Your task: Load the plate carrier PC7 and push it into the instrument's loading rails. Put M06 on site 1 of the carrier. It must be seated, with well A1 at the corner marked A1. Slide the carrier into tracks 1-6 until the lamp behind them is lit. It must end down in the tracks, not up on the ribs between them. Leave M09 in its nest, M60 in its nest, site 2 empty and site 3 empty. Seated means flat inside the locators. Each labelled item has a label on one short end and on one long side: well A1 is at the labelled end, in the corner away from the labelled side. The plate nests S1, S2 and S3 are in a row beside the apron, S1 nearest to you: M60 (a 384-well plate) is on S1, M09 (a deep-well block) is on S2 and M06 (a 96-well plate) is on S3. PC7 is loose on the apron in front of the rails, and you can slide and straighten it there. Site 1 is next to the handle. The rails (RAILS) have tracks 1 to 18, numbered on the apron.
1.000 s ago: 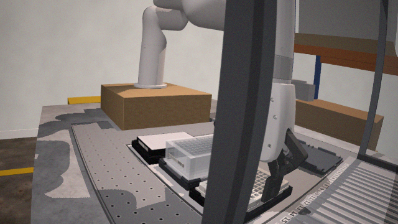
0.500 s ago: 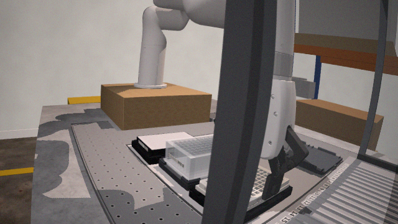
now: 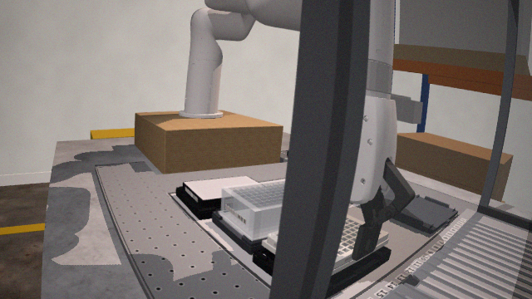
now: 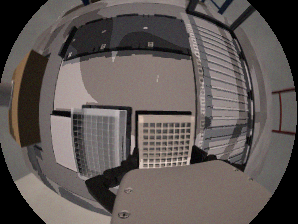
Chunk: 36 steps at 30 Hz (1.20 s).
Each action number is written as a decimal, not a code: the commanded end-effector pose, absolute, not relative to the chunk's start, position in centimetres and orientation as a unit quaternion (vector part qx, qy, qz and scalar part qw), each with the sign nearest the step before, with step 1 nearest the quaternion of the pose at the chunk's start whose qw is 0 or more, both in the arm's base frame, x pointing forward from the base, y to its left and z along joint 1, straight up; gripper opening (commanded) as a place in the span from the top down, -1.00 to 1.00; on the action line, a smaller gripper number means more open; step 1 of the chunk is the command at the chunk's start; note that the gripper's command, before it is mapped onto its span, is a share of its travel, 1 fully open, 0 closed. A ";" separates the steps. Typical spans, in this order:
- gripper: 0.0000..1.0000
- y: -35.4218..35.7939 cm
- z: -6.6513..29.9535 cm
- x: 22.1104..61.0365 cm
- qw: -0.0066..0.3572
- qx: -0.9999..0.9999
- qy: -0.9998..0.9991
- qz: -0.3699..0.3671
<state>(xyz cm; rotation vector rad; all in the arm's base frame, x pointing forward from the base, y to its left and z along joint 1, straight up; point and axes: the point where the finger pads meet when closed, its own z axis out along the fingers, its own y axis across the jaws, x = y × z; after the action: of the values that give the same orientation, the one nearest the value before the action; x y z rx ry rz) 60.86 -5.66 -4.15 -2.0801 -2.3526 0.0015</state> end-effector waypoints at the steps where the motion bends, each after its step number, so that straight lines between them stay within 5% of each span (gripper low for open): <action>1: 1.00 -5.7 -3.7 61.0 -0.001 -0.662 -0.749 -0.001; 36: 1.00 -5.6 -0.4 61.0 -0.001 -0.662 -0.749 -0.001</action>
<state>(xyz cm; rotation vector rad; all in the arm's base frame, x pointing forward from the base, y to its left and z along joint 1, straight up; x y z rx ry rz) 60.83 -5.63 -1.15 -2.0795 -2.3519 0.0026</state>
